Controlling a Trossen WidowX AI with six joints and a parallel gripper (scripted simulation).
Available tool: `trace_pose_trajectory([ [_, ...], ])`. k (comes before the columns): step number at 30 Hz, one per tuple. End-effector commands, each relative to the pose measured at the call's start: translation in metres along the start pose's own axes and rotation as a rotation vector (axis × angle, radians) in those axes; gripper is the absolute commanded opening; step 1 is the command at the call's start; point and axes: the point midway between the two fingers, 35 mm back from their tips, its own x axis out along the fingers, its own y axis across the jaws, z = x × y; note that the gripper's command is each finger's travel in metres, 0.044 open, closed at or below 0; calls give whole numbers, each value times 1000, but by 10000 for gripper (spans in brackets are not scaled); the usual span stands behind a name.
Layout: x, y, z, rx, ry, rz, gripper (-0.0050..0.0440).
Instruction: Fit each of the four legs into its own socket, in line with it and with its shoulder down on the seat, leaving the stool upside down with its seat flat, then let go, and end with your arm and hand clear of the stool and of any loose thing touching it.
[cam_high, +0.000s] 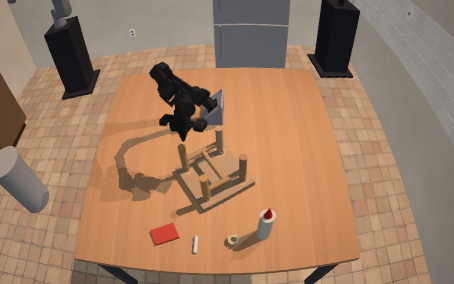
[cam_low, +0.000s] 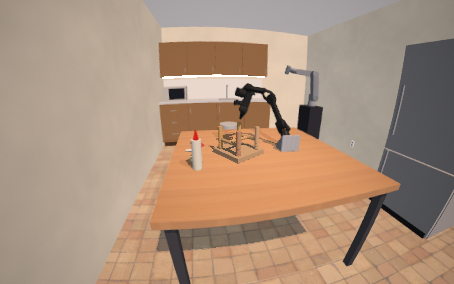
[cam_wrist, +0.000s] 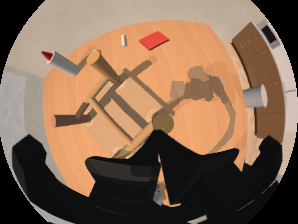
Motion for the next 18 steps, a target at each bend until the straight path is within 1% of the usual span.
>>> trace_pose_trajectory([
  [1, -11, 35, -24, -110, 19, 37, 0],
  [3, -11, 35, -24, -110, 19, 37, 0],
  [5, -21, 58, -45, -192, 32, 59, 0],
  [14, -46, 106, -113, -415, 69, 83, 0],
  [18, -47, 107, -116, -423, 70, 83, 0],
])
